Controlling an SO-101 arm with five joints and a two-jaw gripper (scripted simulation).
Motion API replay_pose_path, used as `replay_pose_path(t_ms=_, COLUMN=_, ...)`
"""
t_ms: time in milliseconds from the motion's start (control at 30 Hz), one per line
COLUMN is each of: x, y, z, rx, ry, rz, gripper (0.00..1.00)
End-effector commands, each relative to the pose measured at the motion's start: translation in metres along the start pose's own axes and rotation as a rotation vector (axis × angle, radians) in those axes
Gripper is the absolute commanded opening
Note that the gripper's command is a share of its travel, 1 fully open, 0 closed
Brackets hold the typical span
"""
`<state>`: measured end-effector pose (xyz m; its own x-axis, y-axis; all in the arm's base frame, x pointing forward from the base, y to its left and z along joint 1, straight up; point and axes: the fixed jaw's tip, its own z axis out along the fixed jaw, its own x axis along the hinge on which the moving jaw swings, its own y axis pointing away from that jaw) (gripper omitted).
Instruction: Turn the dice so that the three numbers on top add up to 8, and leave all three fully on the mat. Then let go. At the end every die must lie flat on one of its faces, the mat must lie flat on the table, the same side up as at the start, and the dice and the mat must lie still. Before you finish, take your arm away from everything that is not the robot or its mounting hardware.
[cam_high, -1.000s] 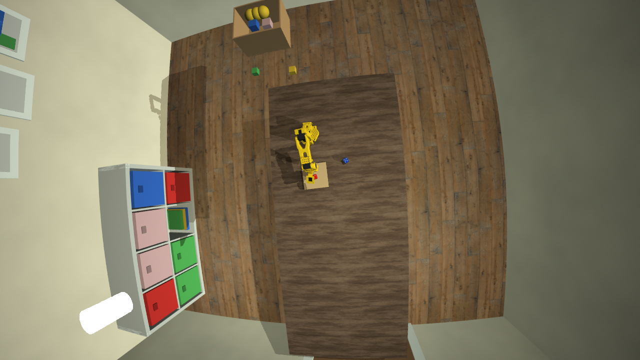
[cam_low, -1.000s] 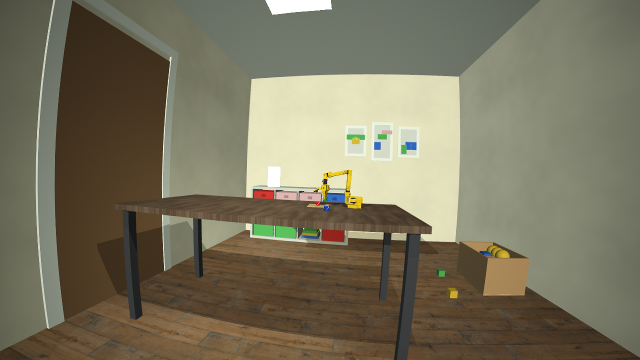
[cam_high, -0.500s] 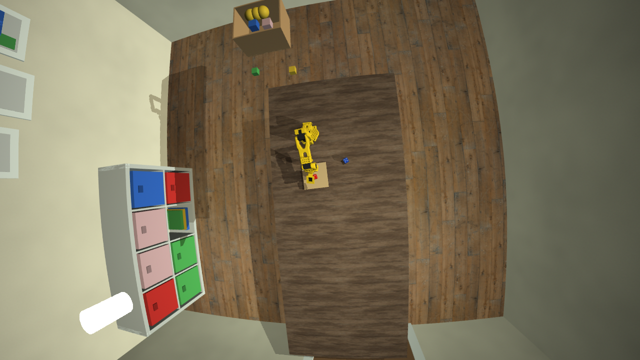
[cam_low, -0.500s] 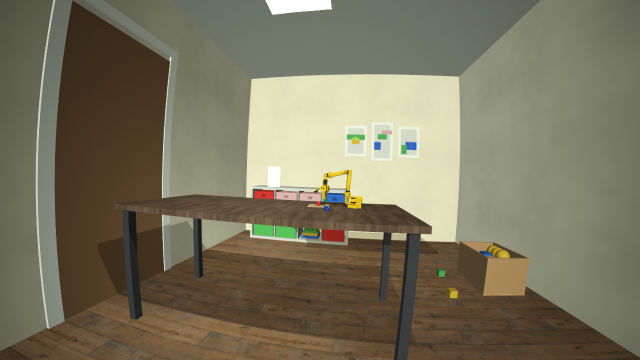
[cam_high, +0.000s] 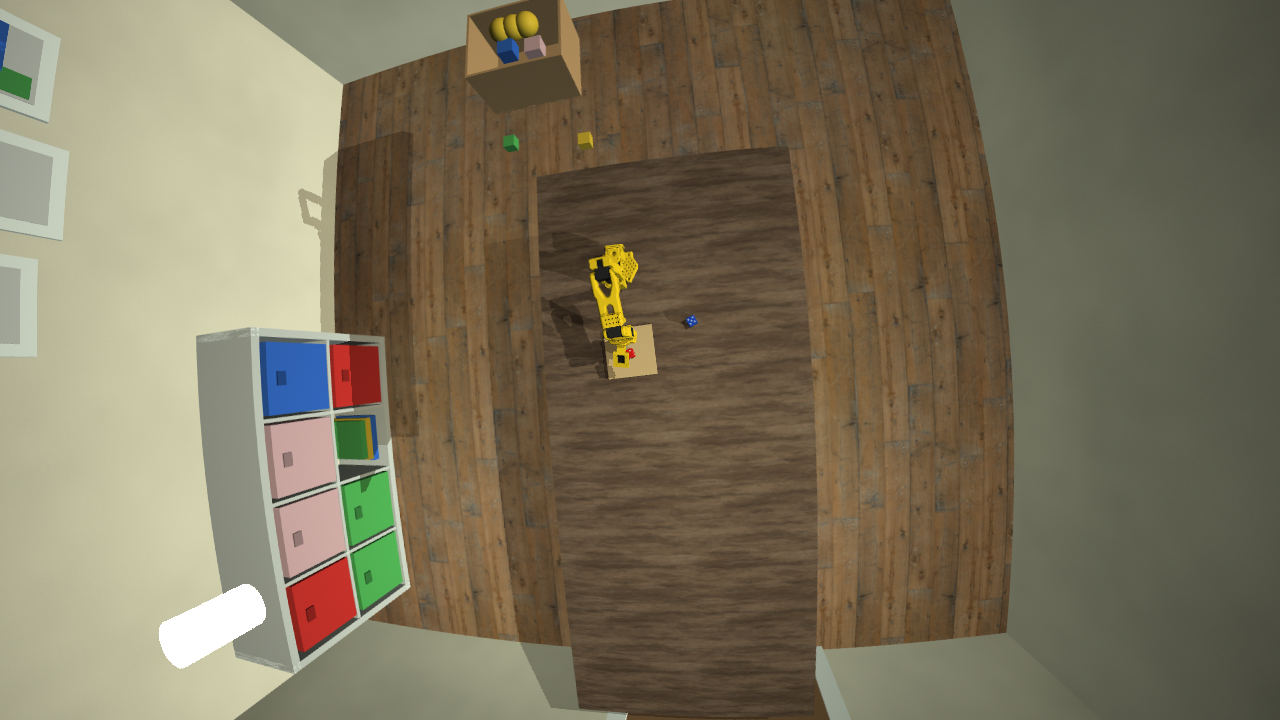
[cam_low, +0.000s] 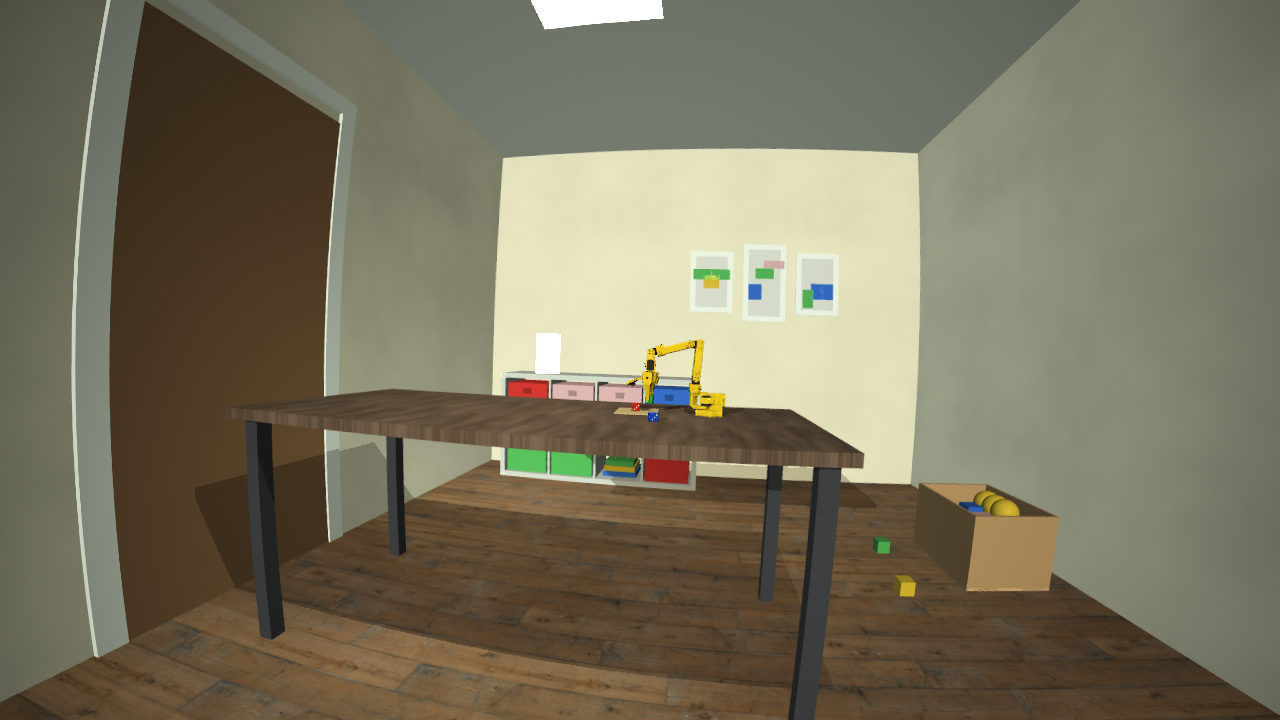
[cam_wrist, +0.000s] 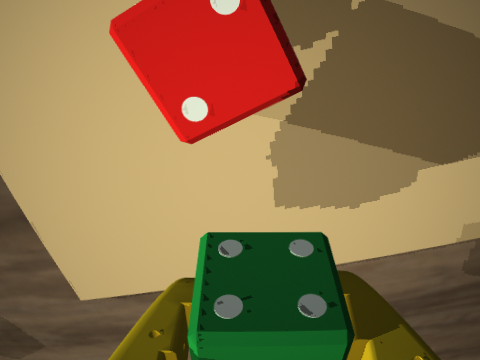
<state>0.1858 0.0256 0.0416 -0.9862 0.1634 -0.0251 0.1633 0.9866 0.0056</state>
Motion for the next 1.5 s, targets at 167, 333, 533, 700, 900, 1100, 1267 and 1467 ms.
replay_pose_path(t_ms=167, x=-0.002, y=0.003, z=0.002, rx=-0.008, ry=-0.024, rz=-0.013, gripper=0.0)
replay_pose_path(t_ms=333, x=-0.002, y=0.003, z=0.002, rx=-0.008, ry=-0.024, rz=-0.013, gripper=0.0)
replay_pose_path(t_ms=533, x=-0.002, y=0.003, z=0.004, rx=-0.008, ry=-0.024, rz=-0.013, gripper=0.0)
replay_pose_path(t_ms=700, x=-0.002, y=0.003, z=0.008, rx=-0.008, ry=-0.024, rz=-0.013, gripper=0.0)
replay_pose_path(t_ms=900, x=-0.002, y=0.003, z=0.008, rx=-0.008, ry=-0.024, rz=-0.013, gripper=0.0)
replay_pose_path(t_ms=1100, x=-0.002, y=0.003, z=0.01, rx=-0.008, ry=-0.024, rz=-0.013, gripper=0.0)
replay_pose_path(t_ms=1267, x=-0.003, y=0.003, z=0.014, rx=-0.008, ry=-0.024, rz=-0.013, gripper=0.0)
replay_pose_path(t_ms=1467, x=-0.003, y=0.003, z=0.014, rx=-0.008, ry=-0.024, rz=-0.013, gripper=0.0)
